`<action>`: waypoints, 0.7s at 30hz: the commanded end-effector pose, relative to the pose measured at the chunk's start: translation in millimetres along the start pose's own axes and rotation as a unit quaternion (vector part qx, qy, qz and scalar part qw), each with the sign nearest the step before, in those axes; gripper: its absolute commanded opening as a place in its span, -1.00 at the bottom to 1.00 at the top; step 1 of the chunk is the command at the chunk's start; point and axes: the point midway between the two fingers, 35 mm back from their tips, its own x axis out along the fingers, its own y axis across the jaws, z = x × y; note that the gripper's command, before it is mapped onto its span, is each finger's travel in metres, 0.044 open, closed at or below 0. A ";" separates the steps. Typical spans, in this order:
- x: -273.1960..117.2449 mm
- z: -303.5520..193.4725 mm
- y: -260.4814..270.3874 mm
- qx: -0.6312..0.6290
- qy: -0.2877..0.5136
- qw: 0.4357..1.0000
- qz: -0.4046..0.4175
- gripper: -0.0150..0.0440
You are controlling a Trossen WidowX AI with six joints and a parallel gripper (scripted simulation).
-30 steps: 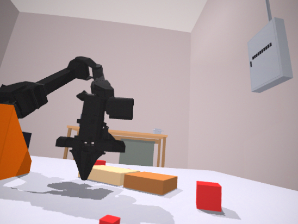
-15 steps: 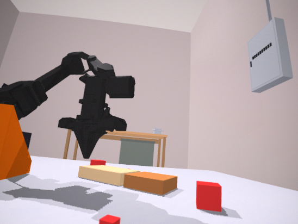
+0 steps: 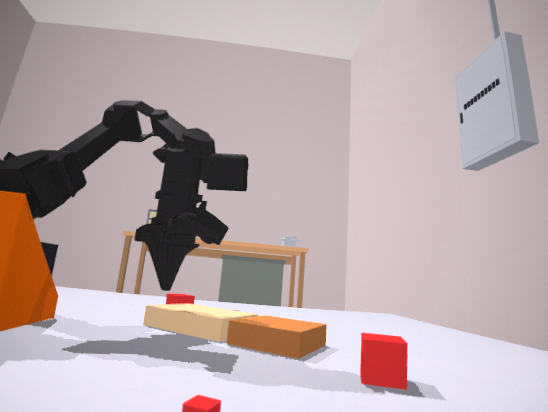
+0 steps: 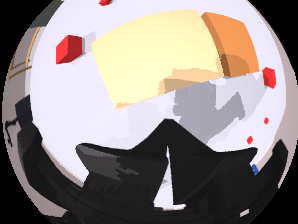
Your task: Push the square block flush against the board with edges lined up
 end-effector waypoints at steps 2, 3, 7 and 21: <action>0.1 5.5 13.8 0.078 0.002 0.997 0.001 -0.49; 0.0 6.9 16.7 0.095 0.002 0.996 0.001 -0.49; -0.5 12.1 28.6 0.162 0.002 0.987 0.000 -0.49; -2.4 25.0 72.9 0.391 0.003 0.920 0.004 -0.49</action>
